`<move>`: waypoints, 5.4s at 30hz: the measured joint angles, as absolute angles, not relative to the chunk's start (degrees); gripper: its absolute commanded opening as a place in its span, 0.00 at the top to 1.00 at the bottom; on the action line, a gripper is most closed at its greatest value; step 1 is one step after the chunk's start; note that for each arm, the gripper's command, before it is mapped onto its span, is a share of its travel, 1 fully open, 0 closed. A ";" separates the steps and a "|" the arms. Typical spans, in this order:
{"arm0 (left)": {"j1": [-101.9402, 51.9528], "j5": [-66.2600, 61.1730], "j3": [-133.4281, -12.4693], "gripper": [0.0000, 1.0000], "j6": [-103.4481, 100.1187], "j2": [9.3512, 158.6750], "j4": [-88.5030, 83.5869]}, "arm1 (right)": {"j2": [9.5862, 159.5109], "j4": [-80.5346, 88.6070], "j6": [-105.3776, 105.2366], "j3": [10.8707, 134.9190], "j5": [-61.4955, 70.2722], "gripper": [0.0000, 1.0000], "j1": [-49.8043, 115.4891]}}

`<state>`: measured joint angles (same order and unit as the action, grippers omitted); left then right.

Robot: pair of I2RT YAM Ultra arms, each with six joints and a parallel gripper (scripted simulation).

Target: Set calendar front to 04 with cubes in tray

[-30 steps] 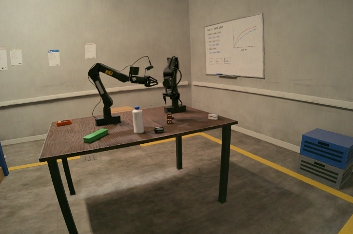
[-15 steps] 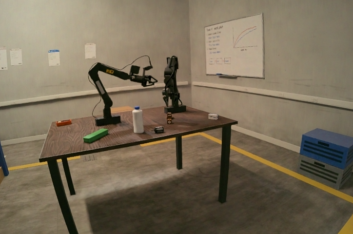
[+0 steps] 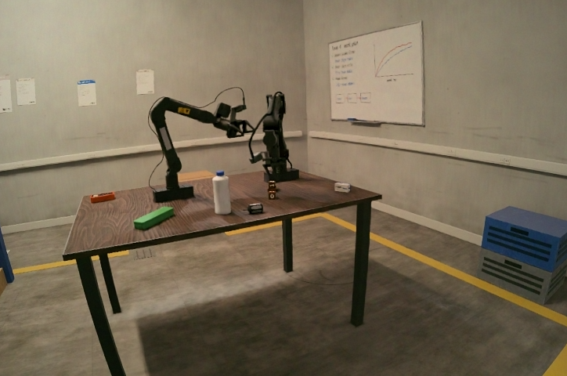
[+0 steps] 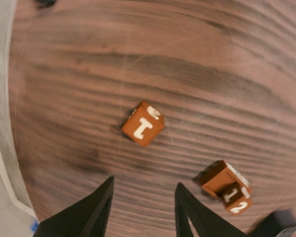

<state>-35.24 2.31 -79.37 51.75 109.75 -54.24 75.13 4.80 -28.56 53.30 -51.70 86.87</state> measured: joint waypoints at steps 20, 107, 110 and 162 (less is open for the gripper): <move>-35.55 0.62 -88.77 0.45 80.55 122.02 -56.90 | 79.61 15.99 -38.11 60.66 -57.69 0.00 88.12; -36.14 0.47 -91.88 0.74 81.47 120.60 -60.45 | 79.61 16.58 -38.50 60.66 -57.74 0.00 88.12; -36.14 0.47 -86.96 0.74 81.14 117.89 -58.65 | 79.61 16.58 -38.50 60.66 -57.74 0.00 88.12; -38.28 0.25 -67.07 0.74 12.62 103.90 -54.76 | 79.61 16.58 -38.50 60.66 -57.74 0.00 88.12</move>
<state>-38.28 0.25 -67.07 12.62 103.90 -54.76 79.61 16.58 -38.50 60.66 -57.74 88.12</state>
